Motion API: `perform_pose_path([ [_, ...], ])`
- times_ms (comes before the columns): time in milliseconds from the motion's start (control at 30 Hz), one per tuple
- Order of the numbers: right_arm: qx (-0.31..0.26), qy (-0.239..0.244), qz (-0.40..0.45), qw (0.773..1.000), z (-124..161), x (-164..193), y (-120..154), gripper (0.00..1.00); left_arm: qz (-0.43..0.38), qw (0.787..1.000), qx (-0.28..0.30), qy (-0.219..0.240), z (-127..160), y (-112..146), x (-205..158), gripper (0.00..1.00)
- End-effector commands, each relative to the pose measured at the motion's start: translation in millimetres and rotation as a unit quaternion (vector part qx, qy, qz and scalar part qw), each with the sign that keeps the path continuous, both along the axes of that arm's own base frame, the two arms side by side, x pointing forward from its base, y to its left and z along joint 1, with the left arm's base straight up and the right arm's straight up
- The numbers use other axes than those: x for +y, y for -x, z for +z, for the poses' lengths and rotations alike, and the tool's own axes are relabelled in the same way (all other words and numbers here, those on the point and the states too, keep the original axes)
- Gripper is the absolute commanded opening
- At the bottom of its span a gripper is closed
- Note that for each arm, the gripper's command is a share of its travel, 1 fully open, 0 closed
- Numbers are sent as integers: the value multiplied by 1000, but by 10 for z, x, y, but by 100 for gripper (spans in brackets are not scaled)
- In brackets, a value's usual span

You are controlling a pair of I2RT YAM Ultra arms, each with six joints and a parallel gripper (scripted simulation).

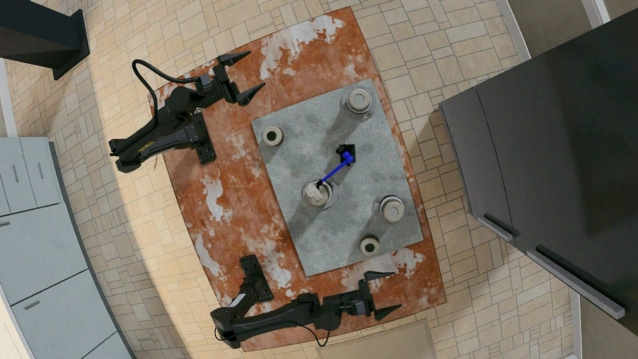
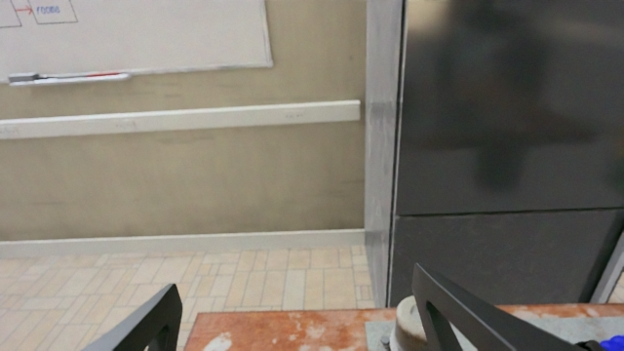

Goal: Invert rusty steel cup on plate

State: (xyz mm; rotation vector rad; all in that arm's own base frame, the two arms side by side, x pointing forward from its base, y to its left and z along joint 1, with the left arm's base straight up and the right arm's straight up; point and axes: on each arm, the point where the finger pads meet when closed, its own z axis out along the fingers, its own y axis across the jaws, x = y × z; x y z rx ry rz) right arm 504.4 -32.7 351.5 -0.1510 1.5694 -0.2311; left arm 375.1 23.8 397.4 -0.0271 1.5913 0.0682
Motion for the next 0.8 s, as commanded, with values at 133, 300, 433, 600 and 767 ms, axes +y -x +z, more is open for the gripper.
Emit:
perform_pose_path([
  [133,11,-46,7,999,197,155,390,100,-11,999,-29,7,248,-31,-81,100],
  [300,31,-88,9,996,203,234,709,100,-23,999,-28,12,236,-55,-161,100],
  [433,28,-103,13,994,290,273,849,100,-27,999,-28,14,245,-51,-194,100],
  [600,30,-127,15,991,357,319,1120,100,-26,999,-20,17,209,-77,-214,100],
  [767,34,-138,18,990,333,355,1287,100,-36,999,-35,18,306,-68,-267,100],
])
